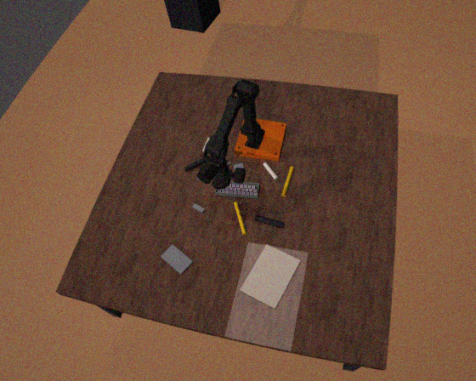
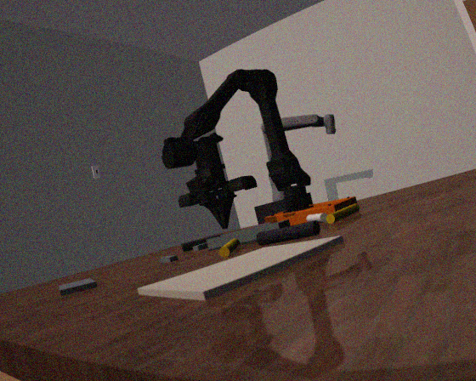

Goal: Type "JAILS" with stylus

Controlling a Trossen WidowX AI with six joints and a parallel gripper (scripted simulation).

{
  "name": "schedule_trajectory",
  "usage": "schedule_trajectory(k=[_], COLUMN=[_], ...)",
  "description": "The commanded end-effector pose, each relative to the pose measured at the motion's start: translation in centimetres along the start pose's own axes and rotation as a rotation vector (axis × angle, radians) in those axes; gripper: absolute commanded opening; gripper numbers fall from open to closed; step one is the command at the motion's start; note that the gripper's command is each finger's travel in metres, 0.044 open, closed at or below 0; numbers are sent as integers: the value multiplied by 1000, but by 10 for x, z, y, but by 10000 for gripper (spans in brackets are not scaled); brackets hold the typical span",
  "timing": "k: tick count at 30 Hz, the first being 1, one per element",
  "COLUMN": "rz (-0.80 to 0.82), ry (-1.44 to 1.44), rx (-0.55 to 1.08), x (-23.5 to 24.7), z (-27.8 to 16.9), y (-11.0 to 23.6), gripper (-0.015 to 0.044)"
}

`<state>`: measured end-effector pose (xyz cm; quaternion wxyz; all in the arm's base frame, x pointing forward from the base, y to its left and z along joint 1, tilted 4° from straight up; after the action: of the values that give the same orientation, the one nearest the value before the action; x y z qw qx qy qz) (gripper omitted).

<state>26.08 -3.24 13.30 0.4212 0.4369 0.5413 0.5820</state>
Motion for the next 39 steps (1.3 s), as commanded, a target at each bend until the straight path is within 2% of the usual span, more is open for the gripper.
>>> schedule_trajectory(k=[1, 8, 14, 28, 35, 39], rz=[-2, -2, 0, 0, 6, 7], ry=[11, 10, 10, 10, 10, 10], rx=[-2, -2, 0, 0, 0, 0], x=[-4, -2, 19, 21, 83, 89], z=[2, -1, -25, -26, -26, -27], y=[1, 1, 0, 0, 0, 0], gripper=[0, 0, 0, 0, 0, 0])
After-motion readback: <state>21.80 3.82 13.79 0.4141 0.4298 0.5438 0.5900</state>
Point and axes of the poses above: the point midway between the two fingers, 35 mm back from their tips, its own y axis back along the fingers, its own x axis across the jaws, z = x × y, the point moved 9 cm from there along y, back along the fingers
